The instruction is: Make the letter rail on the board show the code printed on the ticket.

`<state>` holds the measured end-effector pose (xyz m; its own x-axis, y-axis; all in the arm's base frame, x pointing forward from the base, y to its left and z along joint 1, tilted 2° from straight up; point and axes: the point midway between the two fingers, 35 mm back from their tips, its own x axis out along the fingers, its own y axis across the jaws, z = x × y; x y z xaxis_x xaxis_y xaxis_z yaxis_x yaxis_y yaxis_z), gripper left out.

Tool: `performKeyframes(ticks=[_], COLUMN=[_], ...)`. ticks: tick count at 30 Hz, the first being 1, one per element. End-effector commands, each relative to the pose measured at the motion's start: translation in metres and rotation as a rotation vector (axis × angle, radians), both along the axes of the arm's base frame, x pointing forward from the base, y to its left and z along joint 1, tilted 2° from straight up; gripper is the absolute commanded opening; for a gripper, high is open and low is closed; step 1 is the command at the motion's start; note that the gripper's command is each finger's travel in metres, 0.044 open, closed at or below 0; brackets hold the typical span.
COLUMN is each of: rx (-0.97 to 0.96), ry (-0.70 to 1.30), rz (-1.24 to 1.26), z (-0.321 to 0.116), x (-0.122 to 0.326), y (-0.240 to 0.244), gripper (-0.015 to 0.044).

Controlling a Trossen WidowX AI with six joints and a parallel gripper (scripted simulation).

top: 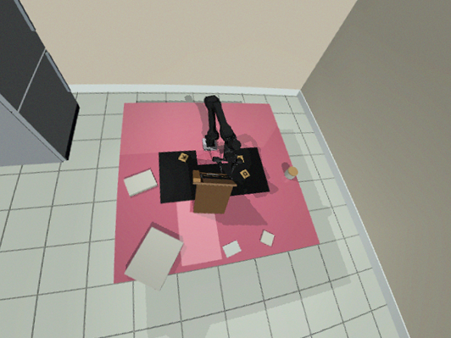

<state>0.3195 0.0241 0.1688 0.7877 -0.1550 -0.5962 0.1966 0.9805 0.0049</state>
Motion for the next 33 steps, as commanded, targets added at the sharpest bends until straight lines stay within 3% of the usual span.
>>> performKeyframes(ticks=[1, 33], rx=[0.001, 0.001], ry=[-0.004, -0.003], rz=[-0.005, -0.005], z=[0.0022, 0.0086], x=[-0.0025, -0.0117], y=[0.0, 0.0012], gripper=[0.0295, 0.0295])
